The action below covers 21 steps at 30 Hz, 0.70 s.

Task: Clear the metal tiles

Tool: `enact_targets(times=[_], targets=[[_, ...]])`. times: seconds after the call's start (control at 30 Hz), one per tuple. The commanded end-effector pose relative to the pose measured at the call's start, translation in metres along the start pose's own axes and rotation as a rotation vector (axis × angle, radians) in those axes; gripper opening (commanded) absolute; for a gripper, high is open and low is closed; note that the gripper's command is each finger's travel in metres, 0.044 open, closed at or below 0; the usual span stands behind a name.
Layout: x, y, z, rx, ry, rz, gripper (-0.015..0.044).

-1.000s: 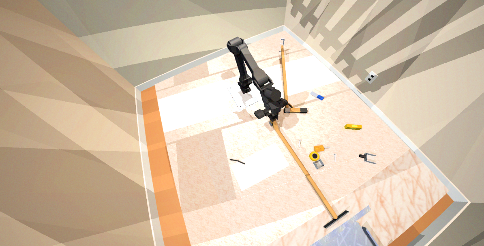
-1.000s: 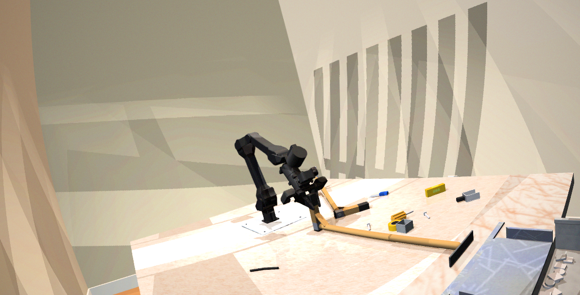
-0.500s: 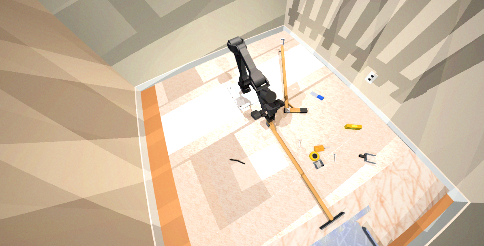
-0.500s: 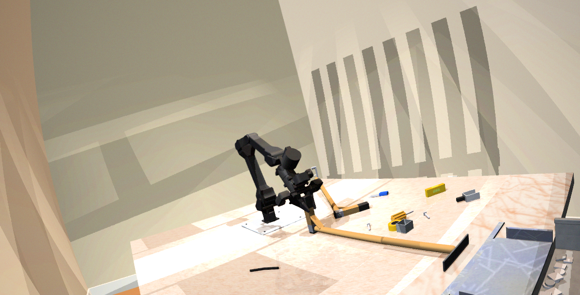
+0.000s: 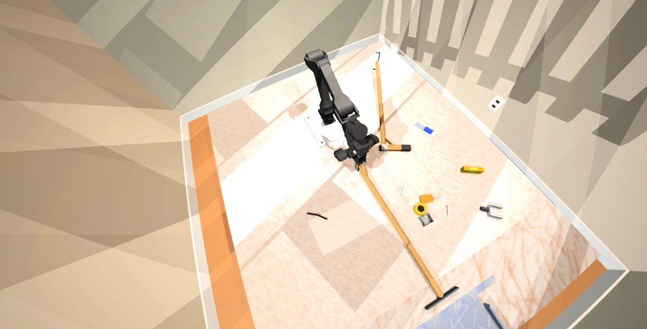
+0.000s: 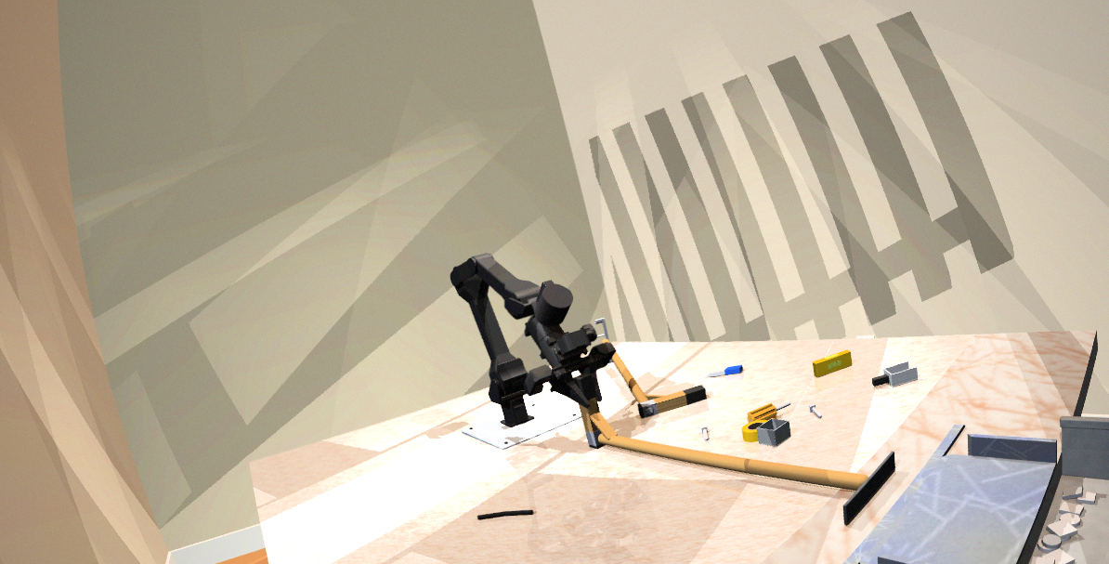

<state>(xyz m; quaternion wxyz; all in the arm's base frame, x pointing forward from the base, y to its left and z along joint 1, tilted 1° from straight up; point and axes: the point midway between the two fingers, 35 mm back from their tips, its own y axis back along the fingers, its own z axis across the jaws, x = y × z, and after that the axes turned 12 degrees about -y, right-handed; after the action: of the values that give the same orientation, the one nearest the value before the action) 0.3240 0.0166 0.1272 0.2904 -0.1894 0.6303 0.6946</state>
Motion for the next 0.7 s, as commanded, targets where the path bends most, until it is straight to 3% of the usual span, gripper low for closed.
enact_targets(times=[0.0, 0.67], targets=[[-0.010, -0.002, 0.001, -0.003, 0.001, -0.013, 0.0000], [-0.035, -0.021, 0.003, 0.001, -0.004, -0.016, 0.0000]])
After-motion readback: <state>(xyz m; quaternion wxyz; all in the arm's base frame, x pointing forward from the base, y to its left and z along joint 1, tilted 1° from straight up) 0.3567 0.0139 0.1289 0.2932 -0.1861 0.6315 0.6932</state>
